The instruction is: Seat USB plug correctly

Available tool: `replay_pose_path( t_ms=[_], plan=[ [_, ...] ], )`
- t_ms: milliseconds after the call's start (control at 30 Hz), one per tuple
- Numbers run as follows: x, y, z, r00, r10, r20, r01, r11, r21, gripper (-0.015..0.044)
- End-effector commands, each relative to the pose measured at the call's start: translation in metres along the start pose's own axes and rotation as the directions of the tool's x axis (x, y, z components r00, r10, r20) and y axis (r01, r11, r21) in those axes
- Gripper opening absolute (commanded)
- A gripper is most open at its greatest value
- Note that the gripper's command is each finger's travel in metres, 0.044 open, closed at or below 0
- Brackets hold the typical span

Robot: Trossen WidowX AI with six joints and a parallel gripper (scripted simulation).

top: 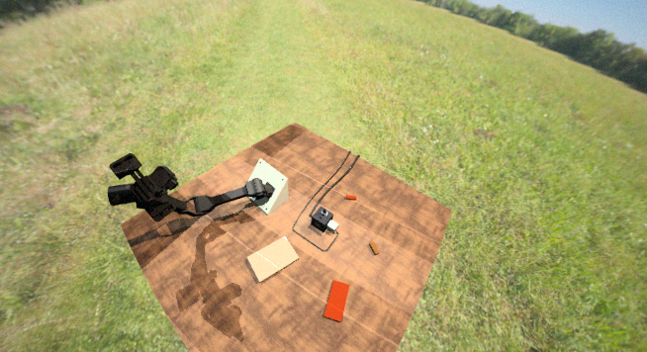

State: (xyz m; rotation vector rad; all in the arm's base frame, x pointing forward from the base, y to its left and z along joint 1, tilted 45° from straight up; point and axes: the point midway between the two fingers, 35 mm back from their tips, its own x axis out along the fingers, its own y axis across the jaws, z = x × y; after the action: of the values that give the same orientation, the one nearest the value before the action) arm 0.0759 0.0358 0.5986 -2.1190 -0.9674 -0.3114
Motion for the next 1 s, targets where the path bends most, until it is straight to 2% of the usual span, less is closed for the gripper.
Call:
replay_pose_path(
  t_ms=[0,100,133,267,367,500,567,700,967],
  plan=[
    [0.004,0.002,0.004,1.0,0.011,0.009,-0.011,1.0,0.005,0.0426],
    [0.042,0.024,0.055,0.984,0.138,0.111,-0.148,0.985,0.089,0.044],
    [0.048,0.028,0.063,0.979,0.158,0.131,-0.175,0.975,0.133,0.044],
    [0.067,0.041,0.091,0.966,0.208,0.156,-0.226,0.968,0.109,0.044],
    [0.088,0.075,0.127,0.916,0.345,0.203,-0.379,0.911,0.161,0.044],
    [0.105,0.097,0.158,0.875,0.41,0.256,-0.477,0.82,0.317,0.044],
    [0.115,0.113,0.18,0.842,0.453,0.292,-0.538,0.728,0.425,0.044],
    [0.125,0.149,0.225,0.738,0.565,0.368,-0.649,0.444,0.618,0.044],
    [0.126,0.192,0.272,0.596,0.679,0.43,-0.643,0.082,0.762,0.044]
  ],
)
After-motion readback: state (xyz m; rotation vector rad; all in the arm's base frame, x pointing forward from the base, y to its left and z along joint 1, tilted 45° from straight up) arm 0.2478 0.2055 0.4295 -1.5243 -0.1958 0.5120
